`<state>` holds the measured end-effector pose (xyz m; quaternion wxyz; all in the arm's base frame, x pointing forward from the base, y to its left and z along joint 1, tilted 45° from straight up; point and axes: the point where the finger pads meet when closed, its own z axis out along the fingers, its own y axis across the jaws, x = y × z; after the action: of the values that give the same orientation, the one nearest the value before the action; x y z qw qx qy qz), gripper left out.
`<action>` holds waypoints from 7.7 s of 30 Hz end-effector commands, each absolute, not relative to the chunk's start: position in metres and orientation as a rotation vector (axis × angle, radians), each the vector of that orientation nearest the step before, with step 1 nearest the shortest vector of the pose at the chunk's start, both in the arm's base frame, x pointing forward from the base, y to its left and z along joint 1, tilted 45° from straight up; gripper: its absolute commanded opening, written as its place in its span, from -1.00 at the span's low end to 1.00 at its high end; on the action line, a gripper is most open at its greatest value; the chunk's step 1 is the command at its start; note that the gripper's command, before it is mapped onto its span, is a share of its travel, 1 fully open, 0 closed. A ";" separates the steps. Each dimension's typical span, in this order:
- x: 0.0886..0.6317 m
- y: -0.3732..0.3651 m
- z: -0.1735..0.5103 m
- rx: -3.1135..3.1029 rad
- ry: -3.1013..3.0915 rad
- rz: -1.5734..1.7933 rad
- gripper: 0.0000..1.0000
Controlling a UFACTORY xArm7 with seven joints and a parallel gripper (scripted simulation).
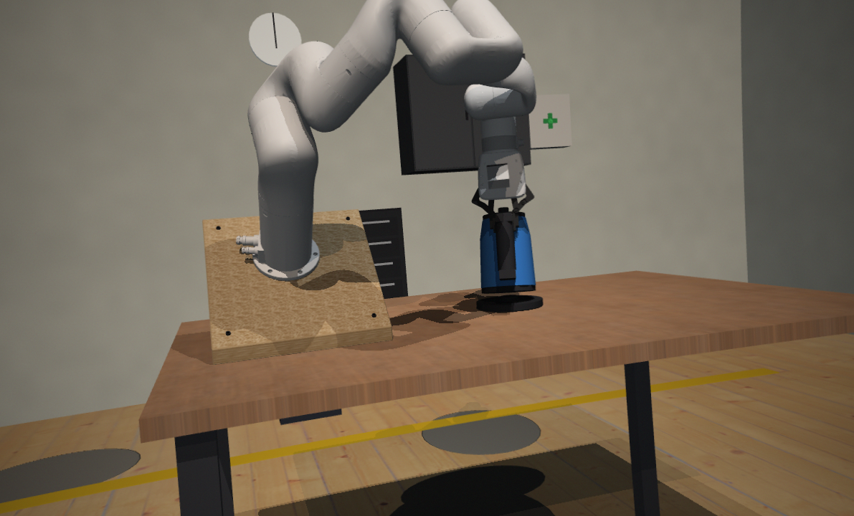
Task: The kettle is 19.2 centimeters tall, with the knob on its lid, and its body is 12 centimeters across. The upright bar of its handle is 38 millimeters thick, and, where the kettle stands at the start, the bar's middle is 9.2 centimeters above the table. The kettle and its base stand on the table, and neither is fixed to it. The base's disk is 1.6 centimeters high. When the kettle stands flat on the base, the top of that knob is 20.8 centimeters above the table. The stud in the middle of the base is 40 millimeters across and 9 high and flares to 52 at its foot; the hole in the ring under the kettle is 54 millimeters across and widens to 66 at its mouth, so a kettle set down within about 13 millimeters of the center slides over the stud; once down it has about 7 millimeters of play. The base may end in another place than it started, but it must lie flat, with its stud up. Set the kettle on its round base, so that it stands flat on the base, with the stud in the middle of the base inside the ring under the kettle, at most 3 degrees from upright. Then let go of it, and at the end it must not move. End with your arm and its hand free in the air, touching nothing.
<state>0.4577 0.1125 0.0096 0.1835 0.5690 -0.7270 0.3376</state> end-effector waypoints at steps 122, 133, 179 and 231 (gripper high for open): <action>0.459 0.110 0.005 1.611 -2.053 0.953 0.63; 0.459 0.110 0.005 1.611 -2.053 0.953 0.63; 0.459 0.110 0.006 1.611 -2.053 0.953 0.63; 0.440 0.221 0.118 1.611 -2.053 0.953 0.63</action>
<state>0.4398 0.2188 0.1168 0.1832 0.5692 -0.7269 0.3377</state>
